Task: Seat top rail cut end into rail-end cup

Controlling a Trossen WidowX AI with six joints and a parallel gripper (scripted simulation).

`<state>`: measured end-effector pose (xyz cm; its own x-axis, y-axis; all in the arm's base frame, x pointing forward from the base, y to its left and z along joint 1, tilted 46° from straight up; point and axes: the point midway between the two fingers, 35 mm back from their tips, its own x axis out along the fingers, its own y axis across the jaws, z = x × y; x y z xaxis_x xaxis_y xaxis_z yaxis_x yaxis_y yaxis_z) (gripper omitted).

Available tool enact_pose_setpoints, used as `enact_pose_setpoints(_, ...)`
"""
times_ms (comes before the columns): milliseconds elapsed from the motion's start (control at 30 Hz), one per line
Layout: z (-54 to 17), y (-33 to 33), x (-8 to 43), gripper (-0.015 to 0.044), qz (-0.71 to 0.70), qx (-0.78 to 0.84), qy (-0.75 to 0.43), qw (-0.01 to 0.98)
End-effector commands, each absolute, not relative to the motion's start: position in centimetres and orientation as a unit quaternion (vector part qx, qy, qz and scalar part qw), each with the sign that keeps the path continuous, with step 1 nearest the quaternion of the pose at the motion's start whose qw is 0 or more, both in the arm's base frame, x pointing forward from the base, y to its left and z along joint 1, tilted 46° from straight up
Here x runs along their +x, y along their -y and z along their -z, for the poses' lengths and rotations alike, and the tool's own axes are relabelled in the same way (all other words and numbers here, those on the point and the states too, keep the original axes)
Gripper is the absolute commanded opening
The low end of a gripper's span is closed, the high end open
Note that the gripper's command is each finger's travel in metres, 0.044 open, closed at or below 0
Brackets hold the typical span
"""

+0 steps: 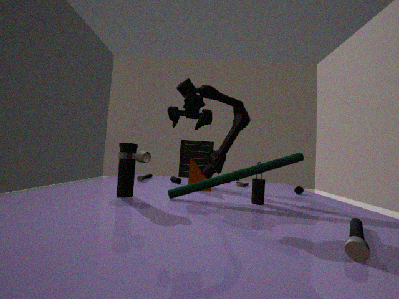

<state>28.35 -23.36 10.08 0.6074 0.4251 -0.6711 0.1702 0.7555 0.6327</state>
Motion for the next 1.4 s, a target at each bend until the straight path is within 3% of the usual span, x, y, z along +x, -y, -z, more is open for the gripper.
enact_pose_setpoints(0,-9.8,18.6,27.7,0.0440,-0.107,0.379,-0.491,0.777)
enact_pose_setpoints(333,-9.2,19.3,28.0,0.0440,-0.128,0.340,-0.487,0.794)
enact_pose_setpoints(667,-1.6,25.4,30.4,0.0440,-0.304,-0.046,-0.412,0.857)
enact_pose_setpoints(967,2.2,27.7,31.0,0.0440,-0.372,-0.218,-0.358,0.828)
enact_pose_setpoints(1367,2.6,27.8,31.0,0.0440,-0.378,-0.232,-0.353,0.824)
